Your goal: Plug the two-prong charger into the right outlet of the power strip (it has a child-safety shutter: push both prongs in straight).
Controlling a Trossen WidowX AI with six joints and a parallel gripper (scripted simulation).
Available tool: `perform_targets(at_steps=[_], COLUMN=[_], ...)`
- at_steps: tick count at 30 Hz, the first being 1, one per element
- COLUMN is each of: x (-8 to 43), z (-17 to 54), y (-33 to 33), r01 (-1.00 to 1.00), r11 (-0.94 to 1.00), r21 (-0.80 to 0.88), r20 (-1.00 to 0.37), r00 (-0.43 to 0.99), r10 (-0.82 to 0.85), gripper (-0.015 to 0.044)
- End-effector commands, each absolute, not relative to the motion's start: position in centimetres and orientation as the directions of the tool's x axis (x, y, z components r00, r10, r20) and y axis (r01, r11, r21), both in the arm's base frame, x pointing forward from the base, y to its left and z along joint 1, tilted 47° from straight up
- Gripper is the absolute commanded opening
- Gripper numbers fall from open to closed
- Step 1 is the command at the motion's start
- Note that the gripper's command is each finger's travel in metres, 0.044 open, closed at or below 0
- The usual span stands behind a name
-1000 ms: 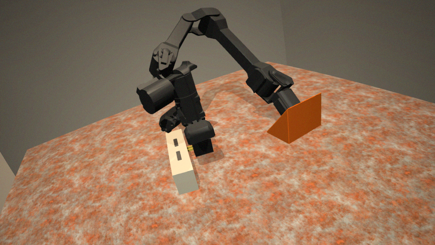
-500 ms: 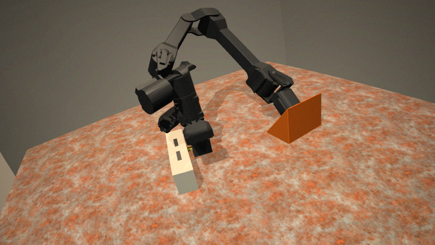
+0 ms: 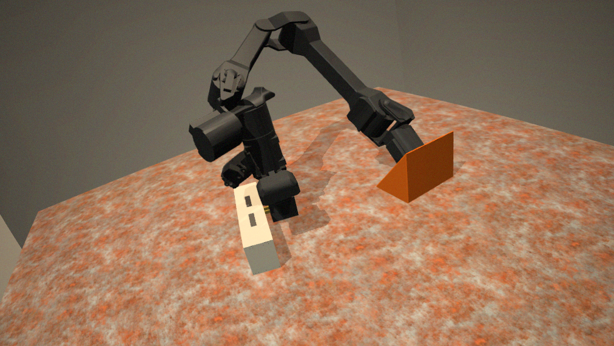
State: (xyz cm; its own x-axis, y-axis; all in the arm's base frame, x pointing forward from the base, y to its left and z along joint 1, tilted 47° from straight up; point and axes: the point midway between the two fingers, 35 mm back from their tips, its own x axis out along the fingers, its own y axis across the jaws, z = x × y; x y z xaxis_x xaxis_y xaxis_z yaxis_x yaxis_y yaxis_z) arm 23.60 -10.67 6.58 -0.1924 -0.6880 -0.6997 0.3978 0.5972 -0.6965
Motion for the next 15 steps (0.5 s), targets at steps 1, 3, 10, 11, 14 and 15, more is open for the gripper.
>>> perform_targets(at_steps=[1,3,10,11,14,15], x=[23.83,23.87,23.99,24.01,24.05,24.06], z=[6.75,6.76,6.79,6.79,6.81,6.81], y=[-10.75,-10.76,-10.81,-10.82,-10.84,-10.85], r01=[0.396,0.396,0.396,0.396,0.396,0.396], r11=[0.596,0.596,0.596,0.596,0.596,0.596], r21=[-0.699,-0.699,-0.699,-0.699,-0.699,-0.699], r20=[-0.697,-0.697,-0.697,-0.697,-0.697,-0.697], r00=[-0.189,-0.189,-0.189,-0.189,-0.189,-0.189], r10=[-0.692,-0.692,-0.692,-0.692,-0.692,-0.692], gripper=[0.0000,0.0000,0.0000,0.0000,0.0000,0.0000])
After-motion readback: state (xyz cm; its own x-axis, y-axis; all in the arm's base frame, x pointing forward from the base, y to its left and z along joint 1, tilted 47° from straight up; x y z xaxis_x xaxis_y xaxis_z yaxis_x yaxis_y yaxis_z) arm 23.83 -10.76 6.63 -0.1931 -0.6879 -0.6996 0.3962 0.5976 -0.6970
